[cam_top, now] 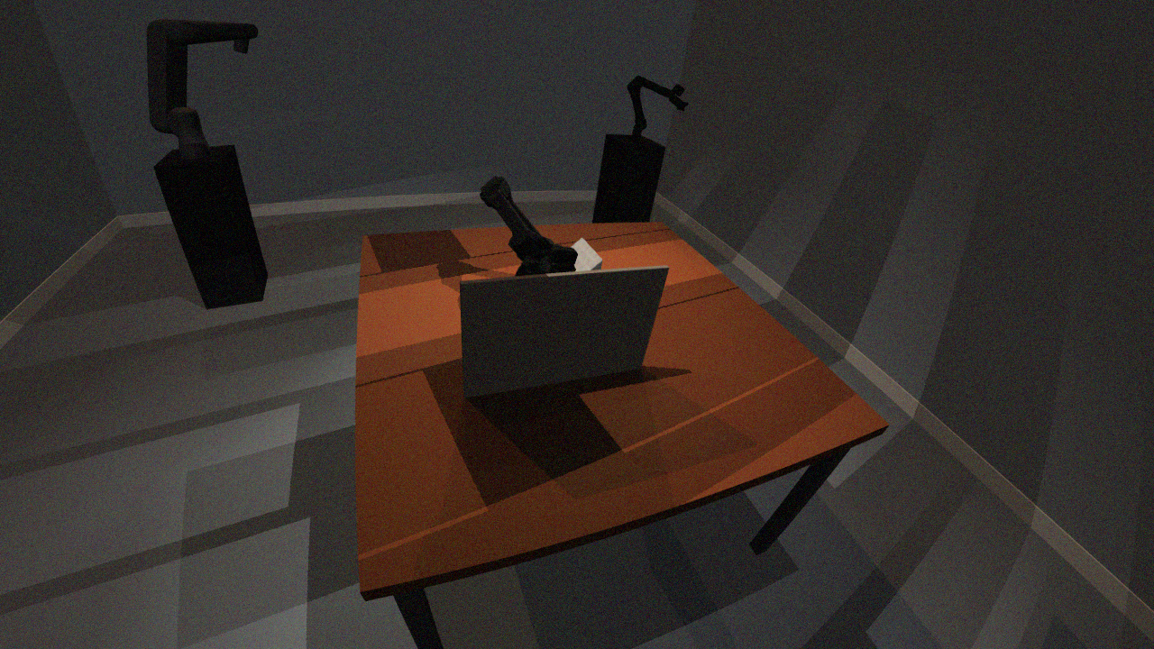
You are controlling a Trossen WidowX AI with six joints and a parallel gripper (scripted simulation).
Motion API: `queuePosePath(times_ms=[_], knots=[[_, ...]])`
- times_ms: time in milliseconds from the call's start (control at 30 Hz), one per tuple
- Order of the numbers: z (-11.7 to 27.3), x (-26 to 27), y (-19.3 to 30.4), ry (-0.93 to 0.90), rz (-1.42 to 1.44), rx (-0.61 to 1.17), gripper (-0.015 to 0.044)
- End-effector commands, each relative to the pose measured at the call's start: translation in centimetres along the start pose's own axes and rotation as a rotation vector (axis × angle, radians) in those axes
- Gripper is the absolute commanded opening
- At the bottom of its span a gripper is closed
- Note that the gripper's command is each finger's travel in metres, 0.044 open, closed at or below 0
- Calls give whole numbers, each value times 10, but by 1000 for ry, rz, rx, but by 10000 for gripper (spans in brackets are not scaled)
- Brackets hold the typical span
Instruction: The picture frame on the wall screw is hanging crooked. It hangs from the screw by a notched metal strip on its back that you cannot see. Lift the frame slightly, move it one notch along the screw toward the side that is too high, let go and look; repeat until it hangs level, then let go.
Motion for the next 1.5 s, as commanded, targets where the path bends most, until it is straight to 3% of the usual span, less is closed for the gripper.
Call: queuePosePath(times_ms=[0, 367, 600, 867, 1467], knots=[[0, 0, 0, 2, -3, -3, 260], [0, 0, -1, 2, -3, -3, 260], [0, 0, -1, 2, -3, -3, 76], [0, 0, -1, 2, -3, -3, 3], [0, 3, 0, 2, -3, -3, 0]])
Point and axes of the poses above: the point midway between the two fingers, 35 mm back from their tips, its own z axis back along the fingers, its own x axis across the jaws, y = z × x, the point moved 6 cm from there along z, back along the fingers, and after that the axes turned 4 degrees about -z, right-handed, at the moved point
